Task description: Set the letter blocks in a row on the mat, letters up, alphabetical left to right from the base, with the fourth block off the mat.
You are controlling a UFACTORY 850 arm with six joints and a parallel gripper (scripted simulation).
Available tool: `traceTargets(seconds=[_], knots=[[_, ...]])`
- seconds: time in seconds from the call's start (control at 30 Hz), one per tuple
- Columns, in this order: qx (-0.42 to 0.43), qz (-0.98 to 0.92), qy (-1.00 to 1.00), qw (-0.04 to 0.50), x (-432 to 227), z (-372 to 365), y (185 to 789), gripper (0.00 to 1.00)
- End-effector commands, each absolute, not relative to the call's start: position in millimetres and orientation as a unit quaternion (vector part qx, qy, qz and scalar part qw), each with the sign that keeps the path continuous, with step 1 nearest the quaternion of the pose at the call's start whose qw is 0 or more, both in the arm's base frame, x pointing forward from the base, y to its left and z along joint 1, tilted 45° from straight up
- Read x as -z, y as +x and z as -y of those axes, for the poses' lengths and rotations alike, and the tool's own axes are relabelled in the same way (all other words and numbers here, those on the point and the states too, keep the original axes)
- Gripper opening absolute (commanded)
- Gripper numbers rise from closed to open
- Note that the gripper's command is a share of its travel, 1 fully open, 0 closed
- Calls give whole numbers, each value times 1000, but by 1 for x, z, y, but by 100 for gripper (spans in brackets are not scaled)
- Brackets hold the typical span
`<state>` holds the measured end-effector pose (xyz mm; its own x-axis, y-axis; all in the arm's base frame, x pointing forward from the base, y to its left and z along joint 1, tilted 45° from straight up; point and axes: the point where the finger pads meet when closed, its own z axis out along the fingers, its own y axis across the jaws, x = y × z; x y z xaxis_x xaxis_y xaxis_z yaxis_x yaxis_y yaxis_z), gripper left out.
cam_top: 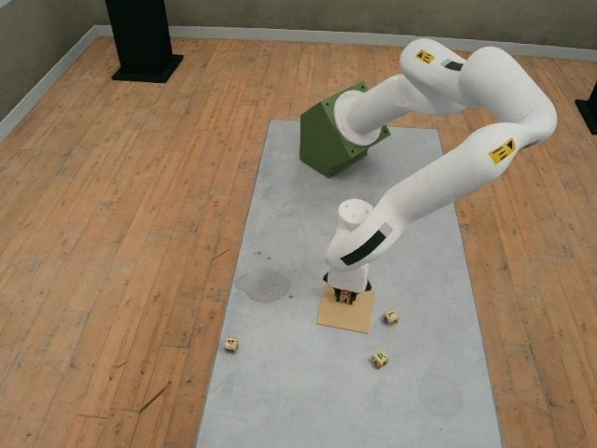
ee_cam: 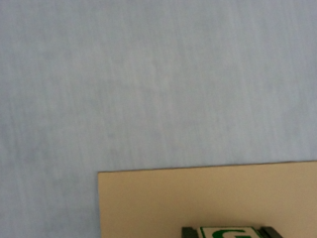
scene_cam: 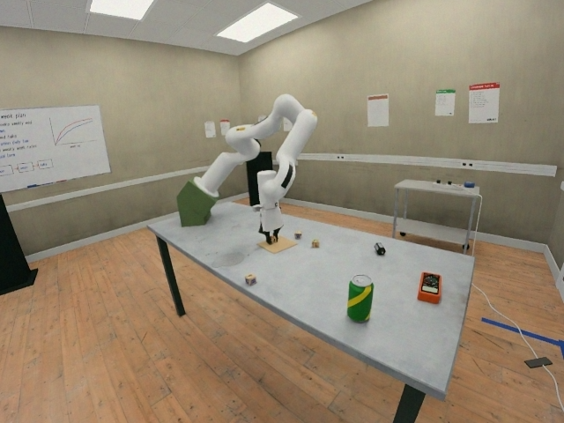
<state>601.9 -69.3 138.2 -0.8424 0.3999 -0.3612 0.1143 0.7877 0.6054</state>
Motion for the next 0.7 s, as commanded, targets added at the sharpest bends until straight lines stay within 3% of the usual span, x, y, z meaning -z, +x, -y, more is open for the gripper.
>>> traceTargets(seconds=[0.0,0.67], knots=[[-294,-914,141,244,-139,70,602,28],[-294,-914,141,244,-144,73,599,28]])
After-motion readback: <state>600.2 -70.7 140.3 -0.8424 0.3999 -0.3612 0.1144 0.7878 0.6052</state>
